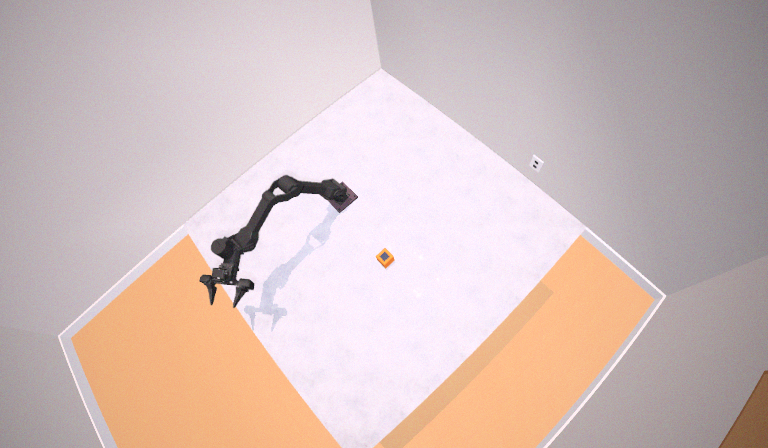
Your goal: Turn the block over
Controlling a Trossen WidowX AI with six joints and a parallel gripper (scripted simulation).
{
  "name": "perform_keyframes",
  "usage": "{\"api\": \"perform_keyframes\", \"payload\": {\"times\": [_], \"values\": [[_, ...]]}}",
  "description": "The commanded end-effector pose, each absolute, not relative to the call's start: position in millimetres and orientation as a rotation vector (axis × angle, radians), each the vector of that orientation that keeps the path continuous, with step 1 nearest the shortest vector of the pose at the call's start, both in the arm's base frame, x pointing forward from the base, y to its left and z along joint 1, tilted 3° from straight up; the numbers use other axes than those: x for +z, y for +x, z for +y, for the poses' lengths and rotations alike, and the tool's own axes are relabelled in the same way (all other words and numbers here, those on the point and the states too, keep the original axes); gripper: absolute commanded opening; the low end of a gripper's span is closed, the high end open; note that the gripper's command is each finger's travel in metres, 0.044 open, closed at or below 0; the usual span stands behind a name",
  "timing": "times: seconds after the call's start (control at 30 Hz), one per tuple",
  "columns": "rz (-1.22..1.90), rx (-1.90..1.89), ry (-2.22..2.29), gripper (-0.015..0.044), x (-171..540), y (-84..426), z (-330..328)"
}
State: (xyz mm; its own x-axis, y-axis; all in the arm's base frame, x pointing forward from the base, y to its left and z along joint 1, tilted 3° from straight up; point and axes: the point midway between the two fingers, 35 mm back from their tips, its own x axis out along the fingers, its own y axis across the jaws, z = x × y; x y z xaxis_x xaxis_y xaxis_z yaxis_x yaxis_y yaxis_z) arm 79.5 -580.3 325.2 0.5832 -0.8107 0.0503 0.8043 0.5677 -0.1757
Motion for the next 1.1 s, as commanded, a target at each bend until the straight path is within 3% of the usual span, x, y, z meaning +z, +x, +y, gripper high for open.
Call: {"api": "perform_keyframes", "payload": {"times": [0.0, 0.13, 0.33, 0.67, 1.07], "values": [[0.038, -0.948, -0.184, 0.0426, 325, 81, -580], [0.068, -0.918, -0.102, 0.0440, 313, 113, -575], [0.191, -0.828, 0.109, 0.0440, 277, 202, -544], [0.542, -0.636, 0.327, 0.0440, 211, 328, -431], [1.093, -0.372, 0.313, 0.0440, 154, 382, -240]]}}
